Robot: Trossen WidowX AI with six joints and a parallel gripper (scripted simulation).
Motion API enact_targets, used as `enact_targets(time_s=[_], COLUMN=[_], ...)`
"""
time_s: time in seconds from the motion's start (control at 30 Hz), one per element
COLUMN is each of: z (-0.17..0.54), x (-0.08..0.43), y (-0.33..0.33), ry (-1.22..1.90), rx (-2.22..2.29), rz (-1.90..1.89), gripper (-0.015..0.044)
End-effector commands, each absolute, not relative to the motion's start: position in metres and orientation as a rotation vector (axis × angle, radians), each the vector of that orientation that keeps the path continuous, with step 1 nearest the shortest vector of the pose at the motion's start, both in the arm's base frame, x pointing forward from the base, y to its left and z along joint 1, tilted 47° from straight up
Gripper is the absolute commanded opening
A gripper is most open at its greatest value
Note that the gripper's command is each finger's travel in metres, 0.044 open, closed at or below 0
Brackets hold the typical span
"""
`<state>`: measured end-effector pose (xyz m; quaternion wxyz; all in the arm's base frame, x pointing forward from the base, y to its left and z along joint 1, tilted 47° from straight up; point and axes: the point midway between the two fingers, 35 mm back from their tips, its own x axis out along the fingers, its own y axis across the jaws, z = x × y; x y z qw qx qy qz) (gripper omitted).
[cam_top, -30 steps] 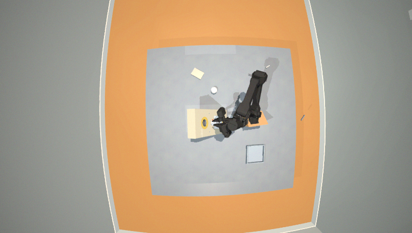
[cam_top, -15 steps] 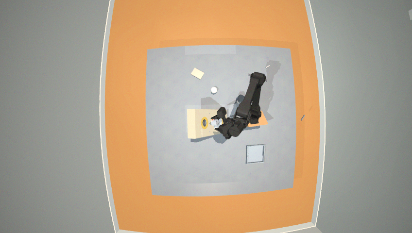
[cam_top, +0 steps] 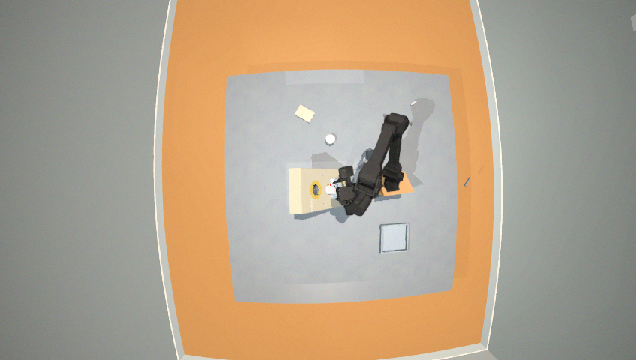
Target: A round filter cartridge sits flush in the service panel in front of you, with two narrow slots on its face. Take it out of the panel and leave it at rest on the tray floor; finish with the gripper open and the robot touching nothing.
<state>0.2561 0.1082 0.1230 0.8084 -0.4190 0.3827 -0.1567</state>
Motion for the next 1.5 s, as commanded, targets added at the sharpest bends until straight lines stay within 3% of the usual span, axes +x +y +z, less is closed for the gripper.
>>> enact_targets(time_s=[0.0, 1.27, 1.33, 1.47], z=[0.093, 0.066, 0.067, 0.067], x=[0.235, 0.261, 0.259, 0.259], y=[0.075, 0.042, 0.046, 0.046], ry=[0.929, 0.927, 0.931, 0.931], rx=[-0.700, -0.700, -0.693, -0.693], rz=[-0.489, -0.490, -0.488, -0.488], gripper=[0.0305, 0.0305, 0.0252, 0.0226])
